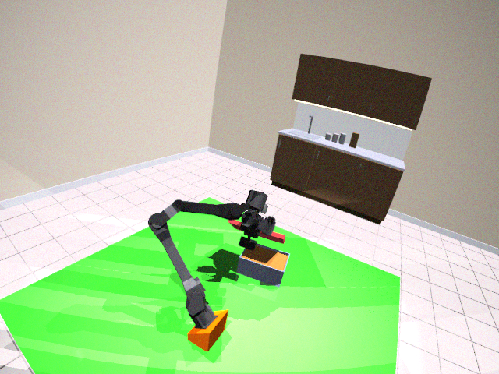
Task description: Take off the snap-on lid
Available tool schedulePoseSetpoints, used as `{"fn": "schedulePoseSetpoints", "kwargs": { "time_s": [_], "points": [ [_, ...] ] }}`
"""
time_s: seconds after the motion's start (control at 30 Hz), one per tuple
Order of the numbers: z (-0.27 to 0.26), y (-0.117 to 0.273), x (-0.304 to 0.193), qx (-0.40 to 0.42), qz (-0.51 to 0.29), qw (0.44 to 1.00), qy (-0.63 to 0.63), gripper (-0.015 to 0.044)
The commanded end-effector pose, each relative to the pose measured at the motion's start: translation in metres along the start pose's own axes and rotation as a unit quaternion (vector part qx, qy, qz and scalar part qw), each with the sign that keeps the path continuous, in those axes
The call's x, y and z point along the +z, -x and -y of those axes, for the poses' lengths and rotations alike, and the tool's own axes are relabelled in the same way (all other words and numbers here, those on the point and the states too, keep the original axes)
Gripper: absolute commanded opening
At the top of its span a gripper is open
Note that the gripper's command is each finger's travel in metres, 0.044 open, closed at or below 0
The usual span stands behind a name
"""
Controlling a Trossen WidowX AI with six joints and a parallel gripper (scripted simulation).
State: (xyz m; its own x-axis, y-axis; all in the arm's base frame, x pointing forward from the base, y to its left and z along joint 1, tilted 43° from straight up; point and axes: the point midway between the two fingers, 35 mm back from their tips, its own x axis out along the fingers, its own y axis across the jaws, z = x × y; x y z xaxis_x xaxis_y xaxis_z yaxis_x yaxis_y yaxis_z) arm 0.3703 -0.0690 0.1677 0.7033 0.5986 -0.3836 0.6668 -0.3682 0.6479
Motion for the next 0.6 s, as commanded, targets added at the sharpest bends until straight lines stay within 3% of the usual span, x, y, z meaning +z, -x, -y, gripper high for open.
{"fn": "schedulePoseSetpoints", "kwargs": {
  "time_s": [0.0, 0.57],
  "points": [
    [0.002, 0.001, -0.008, 0.000, 0.002, 1.000, -0.004, 0.0000],
    [0.005, 0.004, -0.041, 0.000, 0.002, 1.000, -0.005, 0.0000]
  ]
}}
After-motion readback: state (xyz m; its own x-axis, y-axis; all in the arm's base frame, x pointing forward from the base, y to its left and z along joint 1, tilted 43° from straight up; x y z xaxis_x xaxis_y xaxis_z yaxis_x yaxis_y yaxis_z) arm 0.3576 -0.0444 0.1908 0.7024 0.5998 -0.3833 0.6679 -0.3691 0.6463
